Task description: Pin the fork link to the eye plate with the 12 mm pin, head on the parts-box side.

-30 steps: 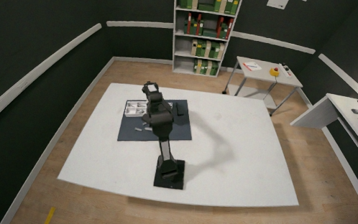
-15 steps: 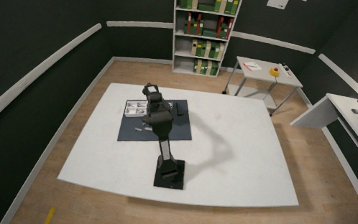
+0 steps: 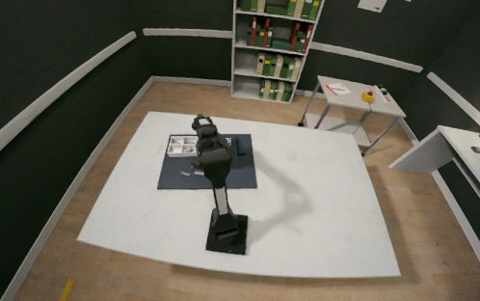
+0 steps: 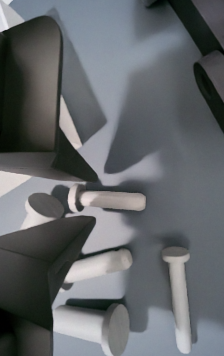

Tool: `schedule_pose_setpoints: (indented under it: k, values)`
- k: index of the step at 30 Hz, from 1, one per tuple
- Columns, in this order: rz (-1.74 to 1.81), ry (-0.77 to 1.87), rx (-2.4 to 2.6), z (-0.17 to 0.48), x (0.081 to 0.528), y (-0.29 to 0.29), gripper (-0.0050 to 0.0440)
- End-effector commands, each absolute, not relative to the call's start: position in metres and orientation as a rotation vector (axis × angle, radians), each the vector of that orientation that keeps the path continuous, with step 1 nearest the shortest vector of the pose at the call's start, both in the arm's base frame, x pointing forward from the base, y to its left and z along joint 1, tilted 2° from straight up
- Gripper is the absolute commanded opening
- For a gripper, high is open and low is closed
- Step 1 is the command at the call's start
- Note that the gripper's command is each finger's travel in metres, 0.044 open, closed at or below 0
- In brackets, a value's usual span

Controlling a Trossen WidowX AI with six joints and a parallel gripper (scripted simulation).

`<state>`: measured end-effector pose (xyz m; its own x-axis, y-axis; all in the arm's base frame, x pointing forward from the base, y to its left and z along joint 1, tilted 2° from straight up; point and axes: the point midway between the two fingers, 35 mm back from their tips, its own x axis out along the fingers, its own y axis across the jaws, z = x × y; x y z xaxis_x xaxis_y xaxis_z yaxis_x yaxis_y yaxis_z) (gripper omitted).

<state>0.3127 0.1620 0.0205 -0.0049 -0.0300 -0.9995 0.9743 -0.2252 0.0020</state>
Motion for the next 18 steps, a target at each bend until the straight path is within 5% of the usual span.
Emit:
schedule_pose_setpoints:
  k: [1, 18]
  values:
    - [-1.392, 1.071, 1.35, 0.0161, 0.3122, 0.1621, 0.01]
    - [-1.391, 1.071, 1.351, 0.0126, 0.3128, 0.1624, 0.01]
